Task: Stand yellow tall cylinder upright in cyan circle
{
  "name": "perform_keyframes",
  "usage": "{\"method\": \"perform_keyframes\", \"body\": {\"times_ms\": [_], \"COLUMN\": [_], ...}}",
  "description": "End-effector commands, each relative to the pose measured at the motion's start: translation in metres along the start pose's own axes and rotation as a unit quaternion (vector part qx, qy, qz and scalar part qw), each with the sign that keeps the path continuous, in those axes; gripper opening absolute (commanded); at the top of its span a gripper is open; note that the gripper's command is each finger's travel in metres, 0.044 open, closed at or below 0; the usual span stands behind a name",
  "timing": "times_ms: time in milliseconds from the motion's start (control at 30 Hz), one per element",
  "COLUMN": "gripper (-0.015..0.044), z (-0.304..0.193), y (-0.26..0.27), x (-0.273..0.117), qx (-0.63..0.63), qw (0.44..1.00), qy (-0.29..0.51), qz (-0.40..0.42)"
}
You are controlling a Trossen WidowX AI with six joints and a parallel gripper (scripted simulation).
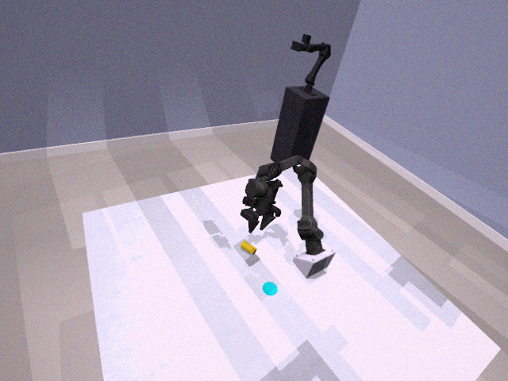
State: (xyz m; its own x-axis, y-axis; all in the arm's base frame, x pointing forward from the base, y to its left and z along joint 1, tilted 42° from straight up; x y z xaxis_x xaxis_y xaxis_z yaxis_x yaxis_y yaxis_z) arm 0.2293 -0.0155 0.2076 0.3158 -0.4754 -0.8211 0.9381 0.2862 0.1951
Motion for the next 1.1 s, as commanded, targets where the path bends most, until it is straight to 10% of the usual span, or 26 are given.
{"method": "perform_keyframes", "body": {"times_ms": [0, 767, 1067], "gripper": [0.0309, 0.0309, 0.0105], "z": [0.024, 0.07, 0.07], "y": [-0.003, -0.043, -0.043], "x": [0.014, 0.13, 0.13], "qx": [-0.053, -0.116, -0.116], "qw": [0.994, 0.975, 0.975], "qy": [-0.038, -0.065, -0.065], "qz": [-0.082, -0.176, -0.176]}}
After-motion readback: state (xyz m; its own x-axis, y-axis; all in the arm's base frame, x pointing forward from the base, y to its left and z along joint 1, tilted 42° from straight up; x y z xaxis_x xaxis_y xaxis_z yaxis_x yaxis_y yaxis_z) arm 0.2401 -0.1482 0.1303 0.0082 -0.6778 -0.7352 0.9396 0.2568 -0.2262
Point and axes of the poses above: the point midway between the two fingers, 35 mm back from their tips, its own x axis out along the fingers, its own y axis across the jaws, z = x × y, the point moved 1 cm from there along -x, back along the fingers, and after that the axes turned 4 degrees about x, right-handed, at the moved point
